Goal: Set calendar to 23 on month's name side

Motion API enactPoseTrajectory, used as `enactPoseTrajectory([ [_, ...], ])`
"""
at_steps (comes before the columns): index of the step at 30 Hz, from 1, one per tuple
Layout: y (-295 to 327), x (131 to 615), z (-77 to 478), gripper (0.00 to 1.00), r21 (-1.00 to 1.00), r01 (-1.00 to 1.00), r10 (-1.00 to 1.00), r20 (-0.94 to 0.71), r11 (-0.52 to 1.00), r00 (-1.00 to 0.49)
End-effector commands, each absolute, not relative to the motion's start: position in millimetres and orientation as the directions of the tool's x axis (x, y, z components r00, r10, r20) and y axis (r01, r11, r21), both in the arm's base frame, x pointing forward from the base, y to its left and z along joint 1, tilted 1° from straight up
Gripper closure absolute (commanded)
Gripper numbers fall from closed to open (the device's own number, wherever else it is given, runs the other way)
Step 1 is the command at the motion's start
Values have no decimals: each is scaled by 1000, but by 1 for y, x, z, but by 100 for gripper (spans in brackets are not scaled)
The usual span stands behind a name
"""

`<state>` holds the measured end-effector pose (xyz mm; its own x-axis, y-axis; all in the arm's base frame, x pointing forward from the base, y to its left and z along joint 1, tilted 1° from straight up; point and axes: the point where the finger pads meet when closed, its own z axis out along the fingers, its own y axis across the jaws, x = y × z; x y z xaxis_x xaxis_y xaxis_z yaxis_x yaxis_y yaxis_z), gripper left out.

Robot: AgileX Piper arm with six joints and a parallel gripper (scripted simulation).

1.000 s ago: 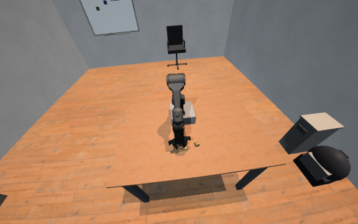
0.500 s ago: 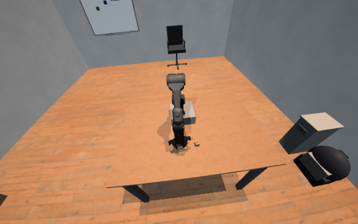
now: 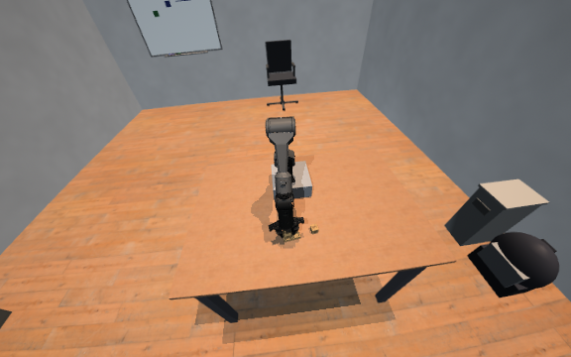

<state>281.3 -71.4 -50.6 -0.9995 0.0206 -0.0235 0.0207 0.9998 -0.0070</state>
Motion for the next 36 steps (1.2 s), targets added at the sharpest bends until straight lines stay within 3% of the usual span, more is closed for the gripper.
enactPoseTrajectory([
  [1, -71, 280, -51, 39, -7, 21, 21, -21, 1000, -1000],
  [2, -71, 280, -51, 65, -7, 21, 21, -21, 1000, -1000],
  [36, -71, 280, -51, 65, -7, 21, 21, -21, 1000, -1000],
])
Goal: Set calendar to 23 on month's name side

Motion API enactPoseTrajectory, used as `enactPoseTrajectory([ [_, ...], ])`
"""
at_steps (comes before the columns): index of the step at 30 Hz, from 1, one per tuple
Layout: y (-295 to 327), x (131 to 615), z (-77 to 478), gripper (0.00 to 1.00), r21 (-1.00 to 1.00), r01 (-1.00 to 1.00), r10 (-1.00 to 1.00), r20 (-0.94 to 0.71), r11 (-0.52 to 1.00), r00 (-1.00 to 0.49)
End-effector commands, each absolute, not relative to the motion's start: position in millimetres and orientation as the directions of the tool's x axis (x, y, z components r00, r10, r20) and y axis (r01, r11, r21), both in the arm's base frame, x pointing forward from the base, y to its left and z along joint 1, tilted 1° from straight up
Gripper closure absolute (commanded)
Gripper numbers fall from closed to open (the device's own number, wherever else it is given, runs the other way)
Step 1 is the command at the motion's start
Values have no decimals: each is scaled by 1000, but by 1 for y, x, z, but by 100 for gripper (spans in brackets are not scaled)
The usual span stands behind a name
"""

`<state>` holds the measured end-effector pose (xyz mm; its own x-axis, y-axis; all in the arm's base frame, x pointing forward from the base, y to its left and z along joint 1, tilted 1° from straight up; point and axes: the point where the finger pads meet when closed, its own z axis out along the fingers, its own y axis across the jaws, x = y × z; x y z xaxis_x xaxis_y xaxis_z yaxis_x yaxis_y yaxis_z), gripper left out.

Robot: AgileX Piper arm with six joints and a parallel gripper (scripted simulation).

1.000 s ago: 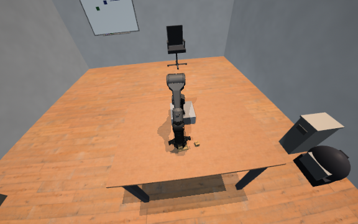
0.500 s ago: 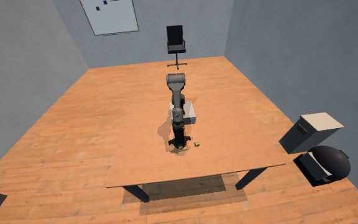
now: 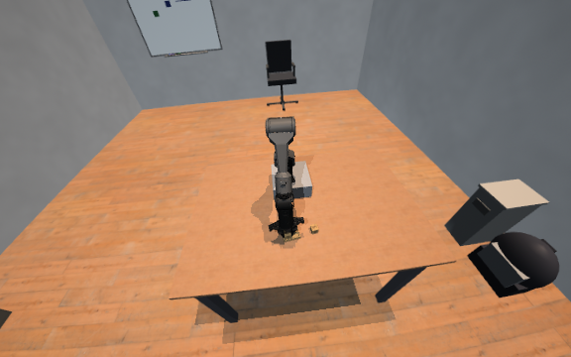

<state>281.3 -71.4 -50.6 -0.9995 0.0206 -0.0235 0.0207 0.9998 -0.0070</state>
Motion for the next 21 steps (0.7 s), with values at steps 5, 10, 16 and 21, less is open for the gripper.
enactPoseTrajectory([
  [5, -71, 282, -39, 65, -8, 21, 21, -27, 1000, -999],
  [10, -71, 281, -21, 65, -8, 21, 21, -27, 1000, -999],
  [16, -71, 280, 23, 65, -8, 21, 21, -27, 1000, -999],
  [21, -71, 280, 47, 65, -8, 21, 21, -27, 1000, -999],
])
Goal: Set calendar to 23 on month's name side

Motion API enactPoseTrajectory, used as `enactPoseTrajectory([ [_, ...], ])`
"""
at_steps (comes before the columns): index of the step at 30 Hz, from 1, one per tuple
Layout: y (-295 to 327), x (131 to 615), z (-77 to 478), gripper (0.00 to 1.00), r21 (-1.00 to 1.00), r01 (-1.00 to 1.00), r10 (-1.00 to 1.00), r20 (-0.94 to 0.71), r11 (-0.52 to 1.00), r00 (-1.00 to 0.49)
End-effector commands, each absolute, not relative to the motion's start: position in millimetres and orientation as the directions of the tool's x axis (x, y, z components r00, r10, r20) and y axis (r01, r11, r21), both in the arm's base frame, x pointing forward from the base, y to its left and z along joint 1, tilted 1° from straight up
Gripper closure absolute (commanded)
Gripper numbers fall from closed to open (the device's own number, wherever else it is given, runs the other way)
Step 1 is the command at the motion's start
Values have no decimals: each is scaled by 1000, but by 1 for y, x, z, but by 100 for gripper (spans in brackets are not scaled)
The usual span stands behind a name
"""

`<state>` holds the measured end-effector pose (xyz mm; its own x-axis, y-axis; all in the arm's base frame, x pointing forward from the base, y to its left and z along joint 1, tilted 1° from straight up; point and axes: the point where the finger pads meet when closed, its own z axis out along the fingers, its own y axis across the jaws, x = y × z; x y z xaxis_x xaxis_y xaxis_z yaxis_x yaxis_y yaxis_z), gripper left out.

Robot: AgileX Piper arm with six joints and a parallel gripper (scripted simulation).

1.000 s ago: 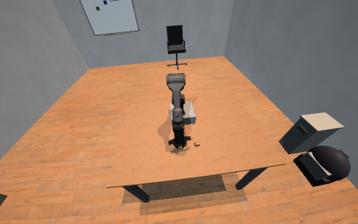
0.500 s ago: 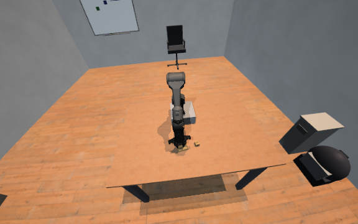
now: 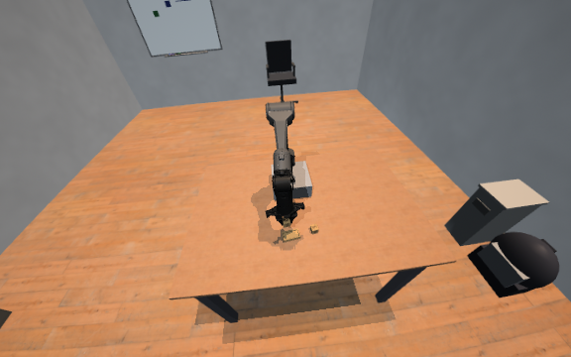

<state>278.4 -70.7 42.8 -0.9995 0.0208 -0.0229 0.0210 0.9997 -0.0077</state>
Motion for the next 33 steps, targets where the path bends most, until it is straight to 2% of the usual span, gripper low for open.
enactPoseTrajectory([
  [1, -71, 280, 49, 65, -8, 21, 21, -27, 1000, -999],
  [21, -73, 280, 49, 65, -8, -28, -29, -23, 1000, -999],
  [28, -87, 281, 48, 65, -12, -270, -271, -19, 963, -962],
  [33, -104, 282, 46, 65, -17, -536, -536, -15, 844, -844],
])
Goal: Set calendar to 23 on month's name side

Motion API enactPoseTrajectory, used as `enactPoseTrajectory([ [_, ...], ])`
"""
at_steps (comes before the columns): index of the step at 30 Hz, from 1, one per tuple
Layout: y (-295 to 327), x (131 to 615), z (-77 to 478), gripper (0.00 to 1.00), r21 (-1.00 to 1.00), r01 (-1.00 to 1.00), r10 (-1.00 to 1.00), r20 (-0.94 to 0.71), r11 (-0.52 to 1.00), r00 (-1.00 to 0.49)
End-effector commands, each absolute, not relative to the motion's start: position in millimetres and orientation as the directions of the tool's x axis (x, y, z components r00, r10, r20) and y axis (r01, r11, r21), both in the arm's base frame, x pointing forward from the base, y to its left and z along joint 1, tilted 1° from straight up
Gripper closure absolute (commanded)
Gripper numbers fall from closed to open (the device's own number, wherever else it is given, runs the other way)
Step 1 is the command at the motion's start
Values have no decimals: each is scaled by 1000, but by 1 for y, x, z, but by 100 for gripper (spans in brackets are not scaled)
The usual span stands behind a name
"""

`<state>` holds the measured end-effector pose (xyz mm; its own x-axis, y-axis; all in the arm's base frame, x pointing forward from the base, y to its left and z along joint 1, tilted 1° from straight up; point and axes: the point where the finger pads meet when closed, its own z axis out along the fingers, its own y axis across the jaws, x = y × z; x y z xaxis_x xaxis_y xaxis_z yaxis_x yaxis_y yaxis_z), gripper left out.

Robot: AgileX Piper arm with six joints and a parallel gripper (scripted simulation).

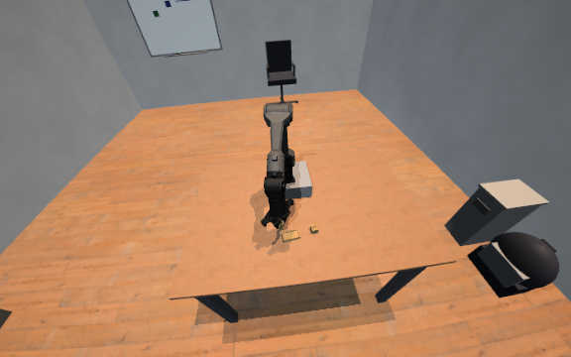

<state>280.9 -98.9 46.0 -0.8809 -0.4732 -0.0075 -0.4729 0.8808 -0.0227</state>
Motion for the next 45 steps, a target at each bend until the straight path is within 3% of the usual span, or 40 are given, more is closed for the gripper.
enactPoseTrajectory([
  [1, -107, 282, 46, 65, -18, -590, -590, -13, 807, -807],
  [4, -111, 282, 45, 65, -18, -642, -642, -12, 766, -766],
  [11, -138, 281, 43, 65, -22, -911, -911, -3, 412, -412],
  [19, -158, 279, 40, 65, -22, -996, -996, 5, 91, -91],
  [27, -162, 278, 40, 65, -23, -1000, -1000, 8, 21, -22],
  [45, -161, 277, 37, 65, -20, -1000, -1000, 6, 21, -21],
])
